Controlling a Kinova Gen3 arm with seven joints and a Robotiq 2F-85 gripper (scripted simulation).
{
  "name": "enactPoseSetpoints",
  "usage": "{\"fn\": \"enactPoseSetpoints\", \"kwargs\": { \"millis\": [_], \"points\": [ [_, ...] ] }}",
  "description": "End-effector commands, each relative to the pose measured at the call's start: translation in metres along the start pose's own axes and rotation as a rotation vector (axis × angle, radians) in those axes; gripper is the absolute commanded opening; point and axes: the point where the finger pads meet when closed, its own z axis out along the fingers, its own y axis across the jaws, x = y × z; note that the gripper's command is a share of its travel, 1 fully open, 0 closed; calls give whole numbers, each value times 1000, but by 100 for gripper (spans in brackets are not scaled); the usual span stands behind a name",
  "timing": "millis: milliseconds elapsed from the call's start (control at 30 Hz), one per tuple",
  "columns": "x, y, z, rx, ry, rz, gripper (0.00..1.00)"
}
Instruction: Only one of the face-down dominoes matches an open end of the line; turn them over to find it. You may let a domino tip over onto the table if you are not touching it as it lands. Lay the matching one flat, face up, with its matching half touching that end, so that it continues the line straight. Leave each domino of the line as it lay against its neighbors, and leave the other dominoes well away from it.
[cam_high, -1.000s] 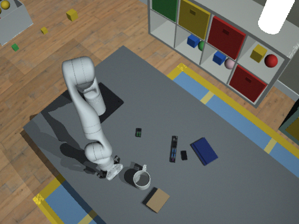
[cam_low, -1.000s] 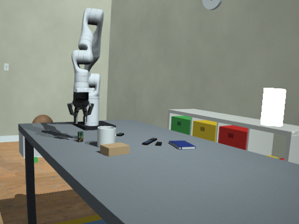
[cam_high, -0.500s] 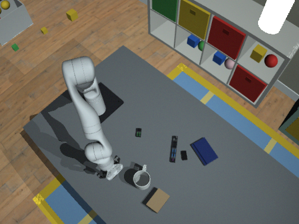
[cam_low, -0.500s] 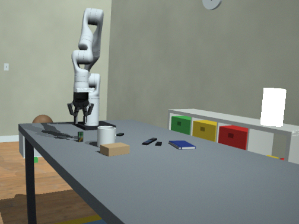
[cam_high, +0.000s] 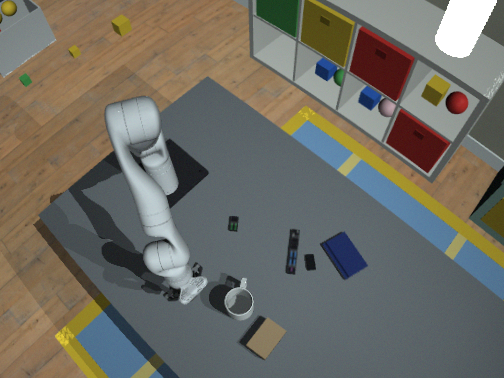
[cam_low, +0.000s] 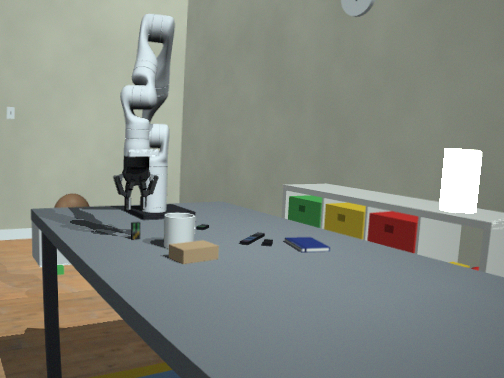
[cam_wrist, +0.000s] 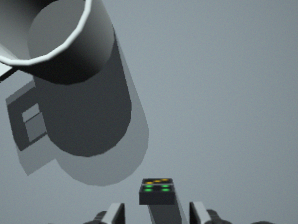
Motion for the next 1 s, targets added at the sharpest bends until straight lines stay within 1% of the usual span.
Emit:
{"fn": "enactPoseSetpoints", "kwargs": {
  "millis": [0, 967],
  "points": [
    [1, -2, 2, 5, 0, 11, 47],
    [1, -3, 25, 5, 0, 12, 47]
  ]
}}
